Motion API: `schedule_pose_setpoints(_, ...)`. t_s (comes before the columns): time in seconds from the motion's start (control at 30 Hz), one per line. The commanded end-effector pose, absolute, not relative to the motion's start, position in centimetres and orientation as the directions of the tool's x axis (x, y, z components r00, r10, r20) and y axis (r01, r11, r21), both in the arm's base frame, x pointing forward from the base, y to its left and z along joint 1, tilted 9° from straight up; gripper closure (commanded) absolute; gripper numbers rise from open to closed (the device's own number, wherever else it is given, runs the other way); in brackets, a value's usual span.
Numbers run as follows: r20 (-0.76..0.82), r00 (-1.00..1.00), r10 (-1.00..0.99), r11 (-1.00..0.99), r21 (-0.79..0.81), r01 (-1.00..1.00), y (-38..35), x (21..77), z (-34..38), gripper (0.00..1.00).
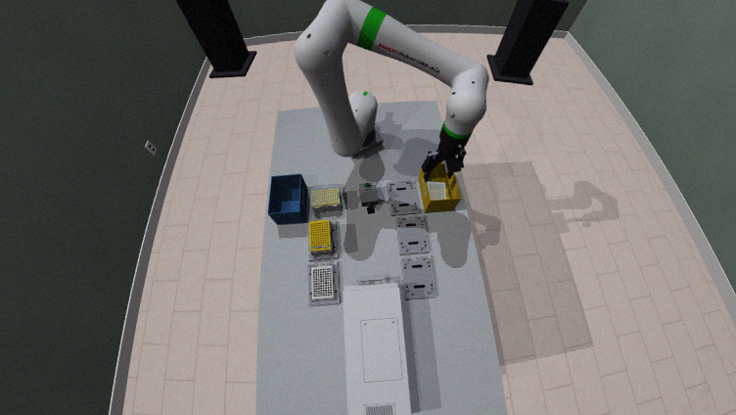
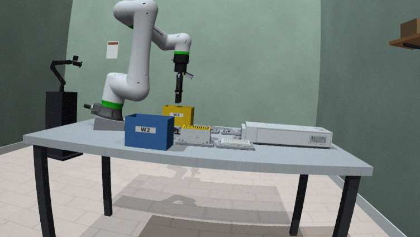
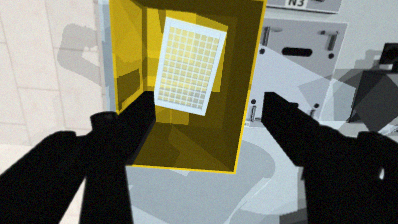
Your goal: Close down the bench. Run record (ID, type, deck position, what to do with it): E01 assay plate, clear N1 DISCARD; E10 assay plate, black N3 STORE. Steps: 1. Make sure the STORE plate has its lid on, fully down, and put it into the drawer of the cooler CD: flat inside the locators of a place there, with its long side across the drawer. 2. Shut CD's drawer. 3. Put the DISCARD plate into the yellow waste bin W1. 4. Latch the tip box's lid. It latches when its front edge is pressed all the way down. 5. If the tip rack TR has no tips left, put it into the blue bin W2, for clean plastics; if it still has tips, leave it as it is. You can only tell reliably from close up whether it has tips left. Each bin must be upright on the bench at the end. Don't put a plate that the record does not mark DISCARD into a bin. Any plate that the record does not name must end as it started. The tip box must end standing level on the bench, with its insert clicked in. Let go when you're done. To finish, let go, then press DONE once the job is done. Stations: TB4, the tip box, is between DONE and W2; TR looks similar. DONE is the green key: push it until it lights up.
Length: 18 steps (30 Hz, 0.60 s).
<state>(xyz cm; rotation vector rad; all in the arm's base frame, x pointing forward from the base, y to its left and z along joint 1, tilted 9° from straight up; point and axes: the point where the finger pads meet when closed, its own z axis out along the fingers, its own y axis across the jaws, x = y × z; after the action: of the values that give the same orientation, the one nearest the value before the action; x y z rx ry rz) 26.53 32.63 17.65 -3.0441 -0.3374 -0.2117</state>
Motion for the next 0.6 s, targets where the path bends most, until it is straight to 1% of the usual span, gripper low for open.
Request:
schedule_pose_setpoints(0.0, 0.144, 0.966, 0.214, -0.973, -0.058, 0.225, 31.9, 26.5, 17.8, 0.34)
schedule_pose_setpoints(0.57, 0.144, 0.966, 0.214, -0.973, -0.058, 0.225, 25.9, 26.6, 18.1, 0.40)
